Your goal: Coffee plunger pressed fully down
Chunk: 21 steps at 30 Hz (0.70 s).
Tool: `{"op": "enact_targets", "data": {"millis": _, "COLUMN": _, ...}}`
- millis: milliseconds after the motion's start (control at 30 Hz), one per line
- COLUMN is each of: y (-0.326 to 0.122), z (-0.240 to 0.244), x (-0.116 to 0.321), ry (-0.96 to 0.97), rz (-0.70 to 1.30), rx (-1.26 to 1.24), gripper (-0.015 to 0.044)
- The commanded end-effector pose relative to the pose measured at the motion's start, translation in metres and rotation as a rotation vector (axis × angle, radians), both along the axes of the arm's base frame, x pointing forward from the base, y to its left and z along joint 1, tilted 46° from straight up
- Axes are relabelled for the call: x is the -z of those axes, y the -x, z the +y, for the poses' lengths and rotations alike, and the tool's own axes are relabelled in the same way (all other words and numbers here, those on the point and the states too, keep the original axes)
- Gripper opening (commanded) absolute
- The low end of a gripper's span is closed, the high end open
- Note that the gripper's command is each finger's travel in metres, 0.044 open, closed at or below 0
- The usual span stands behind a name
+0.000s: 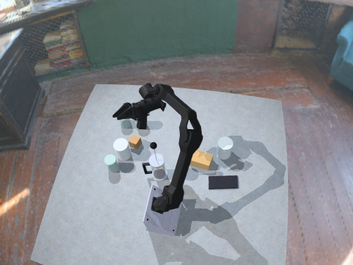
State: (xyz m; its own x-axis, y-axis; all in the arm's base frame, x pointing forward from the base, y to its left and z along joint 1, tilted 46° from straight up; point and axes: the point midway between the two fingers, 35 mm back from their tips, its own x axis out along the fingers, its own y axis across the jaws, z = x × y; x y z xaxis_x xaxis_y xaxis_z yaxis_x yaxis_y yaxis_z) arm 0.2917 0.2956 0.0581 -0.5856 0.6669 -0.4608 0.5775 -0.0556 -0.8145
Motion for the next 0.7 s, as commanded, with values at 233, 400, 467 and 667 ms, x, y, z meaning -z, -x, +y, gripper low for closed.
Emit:
{"op": "enact_targets", "data": {"millis": 233, "y": 0.073, "z": -0.022, "x": 0.016, "ry": 0.129, "rz": -0.489, "rx": -0.641, "gripper": 0.0440}}
{"op": "enact_targets", "data": {"millis": 400, "y": 0.102, "z": -0.059, "x": 0.013, "ry": 0.218, "rz": -0.854, "rx": -1.292, "gripper": 0.0440}}
{"op": "enact_targets", "data": {"millis": 467, "y": 0.104, "z": -0.073, "x": 0.006, "ry": 0.251, "rz": -0.974, "rx": -1.561, "gripper": 0.0440}}
{"op": "enact_targets", "data": {"millis": 667, "y": 0.104, "z": -0.101, "x": -0.032, "ry": 0.442, "rz": -1.171, "rx": -2.289, "gripper": 0.0440}}
